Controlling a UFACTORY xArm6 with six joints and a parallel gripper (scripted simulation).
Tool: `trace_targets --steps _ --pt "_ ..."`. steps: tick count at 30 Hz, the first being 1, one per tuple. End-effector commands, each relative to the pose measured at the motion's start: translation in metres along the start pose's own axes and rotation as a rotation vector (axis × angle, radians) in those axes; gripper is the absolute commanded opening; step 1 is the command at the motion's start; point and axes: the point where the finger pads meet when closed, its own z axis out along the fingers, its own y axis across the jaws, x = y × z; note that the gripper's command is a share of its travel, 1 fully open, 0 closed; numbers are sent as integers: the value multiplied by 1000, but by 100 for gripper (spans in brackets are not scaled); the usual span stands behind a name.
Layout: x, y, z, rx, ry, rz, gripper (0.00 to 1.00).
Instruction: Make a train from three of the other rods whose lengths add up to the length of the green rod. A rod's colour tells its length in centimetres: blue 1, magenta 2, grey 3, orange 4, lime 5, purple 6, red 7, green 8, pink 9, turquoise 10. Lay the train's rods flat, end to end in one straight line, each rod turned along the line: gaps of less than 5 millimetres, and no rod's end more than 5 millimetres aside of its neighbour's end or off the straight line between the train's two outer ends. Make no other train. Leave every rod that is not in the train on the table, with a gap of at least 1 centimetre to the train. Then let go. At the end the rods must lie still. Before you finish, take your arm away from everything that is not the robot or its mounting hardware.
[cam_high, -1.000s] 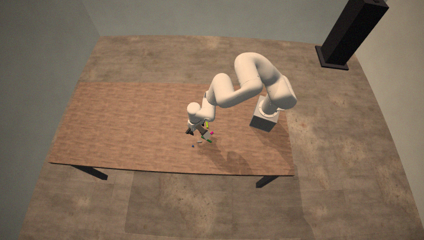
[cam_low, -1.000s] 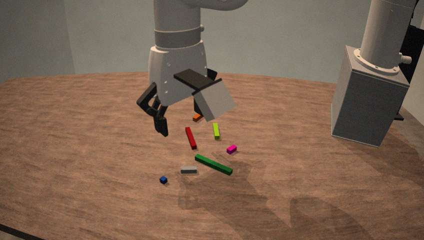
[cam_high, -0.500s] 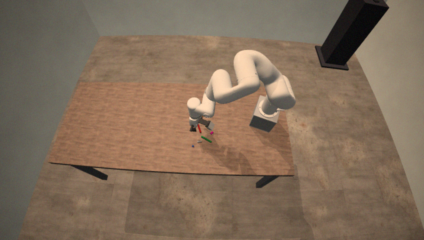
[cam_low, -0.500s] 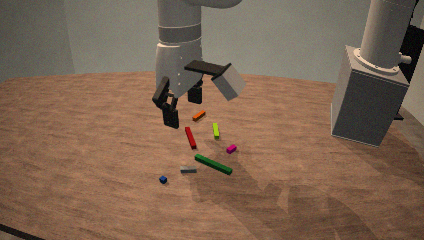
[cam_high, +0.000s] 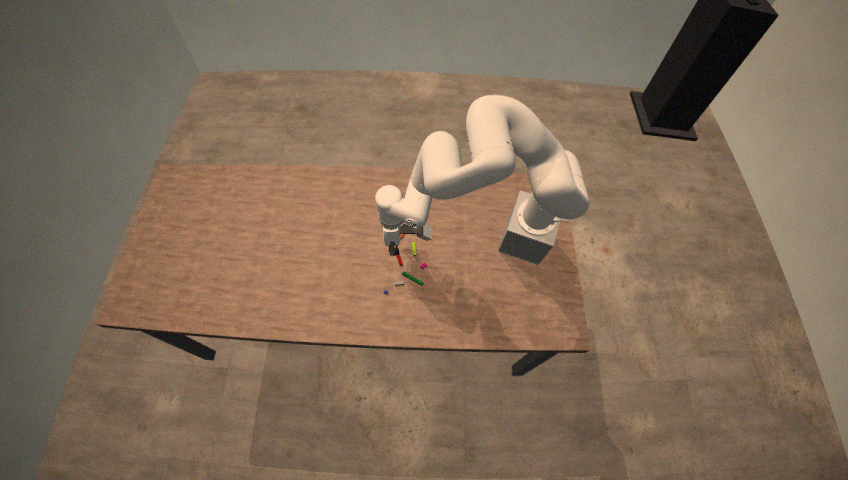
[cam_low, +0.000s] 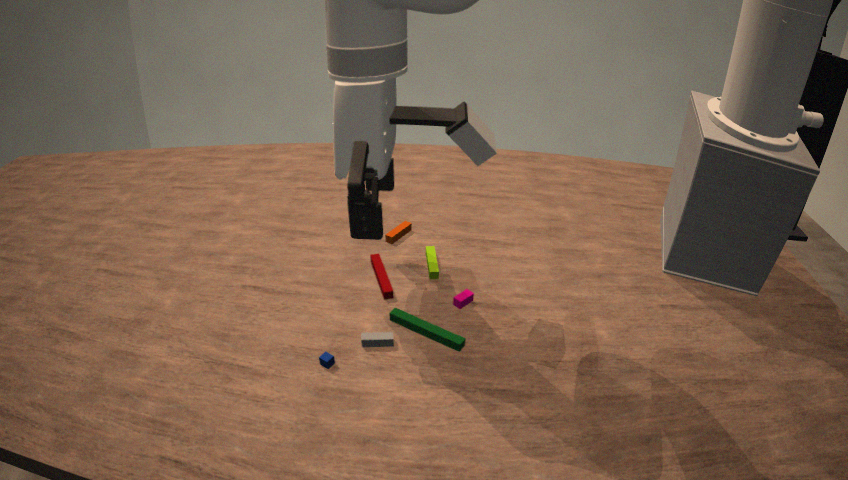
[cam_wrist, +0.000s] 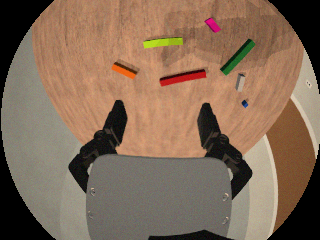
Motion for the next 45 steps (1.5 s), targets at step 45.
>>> trace_targets --steps 45 --pt "8 -64 2 -47 -36 -787 100"
